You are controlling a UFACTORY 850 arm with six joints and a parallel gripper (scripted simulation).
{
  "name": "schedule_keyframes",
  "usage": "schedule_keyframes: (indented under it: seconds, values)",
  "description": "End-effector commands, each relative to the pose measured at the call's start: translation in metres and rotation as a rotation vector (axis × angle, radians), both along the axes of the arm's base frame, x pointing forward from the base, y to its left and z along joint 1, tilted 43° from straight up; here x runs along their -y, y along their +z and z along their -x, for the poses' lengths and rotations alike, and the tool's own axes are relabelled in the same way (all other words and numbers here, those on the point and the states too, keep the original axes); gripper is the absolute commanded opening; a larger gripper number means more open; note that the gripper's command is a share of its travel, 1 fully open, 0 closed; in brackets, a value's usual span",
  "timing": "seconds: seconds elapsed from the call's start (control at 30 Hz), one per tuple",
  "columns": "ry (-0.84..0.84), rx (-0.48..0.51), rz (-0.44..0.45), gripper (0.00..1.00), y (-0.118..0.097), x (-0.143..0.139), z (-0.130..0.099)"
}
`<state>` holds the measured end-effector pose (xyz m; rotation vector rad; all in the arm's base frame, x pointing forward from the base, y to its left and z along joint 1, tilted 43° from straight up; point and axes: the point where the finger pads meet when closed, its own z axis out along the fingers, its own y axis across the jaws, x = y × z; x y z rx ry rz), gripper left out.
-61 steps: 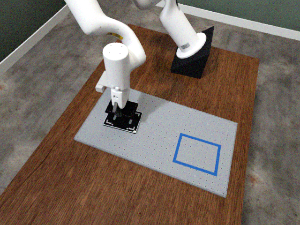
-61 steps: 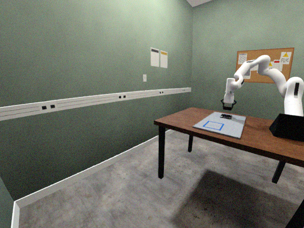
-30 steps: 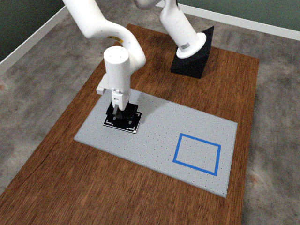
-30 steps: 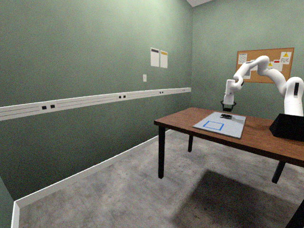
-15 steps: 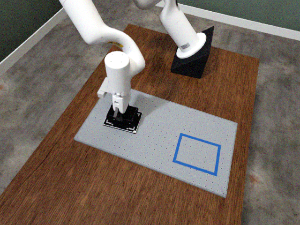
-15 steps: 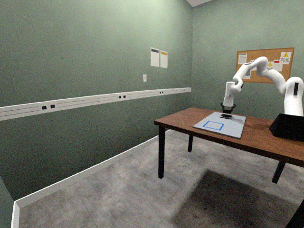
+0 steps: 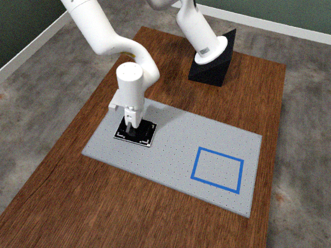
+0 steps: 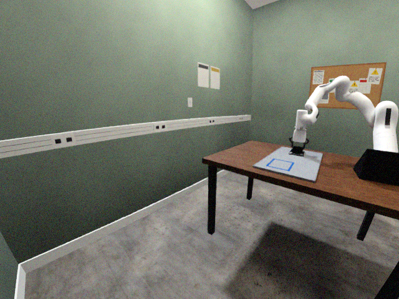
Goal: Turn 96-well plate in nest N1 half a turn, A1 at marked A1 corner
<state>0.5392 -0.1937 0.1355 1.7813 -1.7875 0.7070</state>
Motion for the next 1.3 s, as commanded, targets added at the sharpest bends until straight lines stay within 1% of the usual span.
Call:
schedule_keyframes:
  seconds: [0.0, 1.27]
  values:
    - [0.001, 0.001, 0.0, 0.0, -0.0054, 0.0052, -0.0007]
    - [0.001, 0.001, 0.0, 0.0, -0.0081, 0.0076, -0.0006]
